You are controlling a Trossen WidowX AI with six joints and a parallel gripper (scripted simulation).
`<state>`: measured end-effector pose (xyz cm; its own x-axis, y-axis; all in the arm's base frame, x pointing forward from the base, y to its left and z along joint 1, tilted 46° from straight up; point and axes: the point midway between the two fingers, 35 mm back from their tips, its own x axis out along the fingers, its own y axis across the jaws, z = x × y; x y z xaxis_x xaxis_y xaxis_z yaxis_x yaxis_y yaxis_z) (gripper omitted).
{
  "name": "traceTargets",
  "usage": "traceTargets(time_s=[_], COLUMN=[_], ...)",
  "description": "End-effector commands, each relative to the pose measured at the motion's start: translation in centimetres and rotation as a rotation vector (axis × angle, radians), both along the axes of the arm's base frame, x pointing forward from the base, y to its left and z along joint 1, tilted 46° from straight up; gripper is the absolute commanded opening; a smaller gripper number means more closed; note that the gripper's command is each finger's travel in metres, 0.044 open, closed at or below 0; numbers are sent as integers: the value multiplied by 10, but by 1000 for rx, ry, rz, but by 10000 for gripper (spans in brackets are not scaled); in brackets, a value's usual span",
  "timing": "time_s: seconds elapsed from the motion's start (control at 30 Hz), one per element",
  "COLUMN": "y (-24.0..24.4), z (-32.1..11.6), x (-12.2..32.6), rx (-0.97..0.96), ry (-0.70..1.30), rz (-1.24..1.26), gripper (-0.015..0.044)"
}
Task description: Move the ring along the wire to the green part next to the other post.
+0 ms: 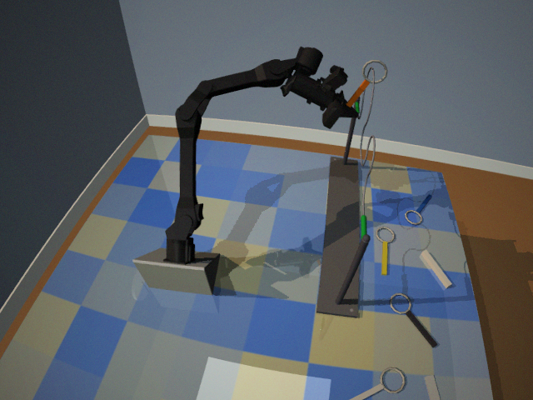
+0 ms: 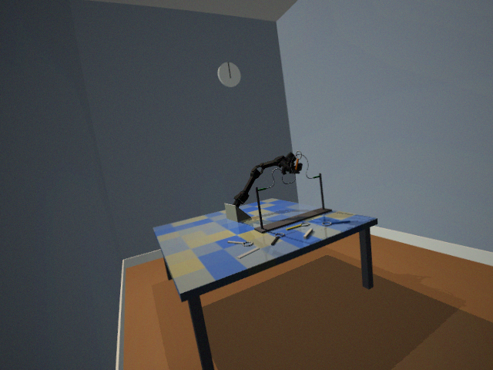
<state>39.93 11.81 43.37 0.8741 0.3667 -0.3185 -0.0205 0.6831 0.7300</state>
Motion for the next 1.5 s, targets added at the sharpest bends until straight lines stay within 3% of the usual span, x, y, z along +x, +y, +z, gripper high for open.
traceTargets(time_s=[0.0,1.47], y=[1,11], z=[5,26], x=[-4,-3], rx=[48,602], ry=[-8,2], rz=[0,-35], gripper=[-150,-150])
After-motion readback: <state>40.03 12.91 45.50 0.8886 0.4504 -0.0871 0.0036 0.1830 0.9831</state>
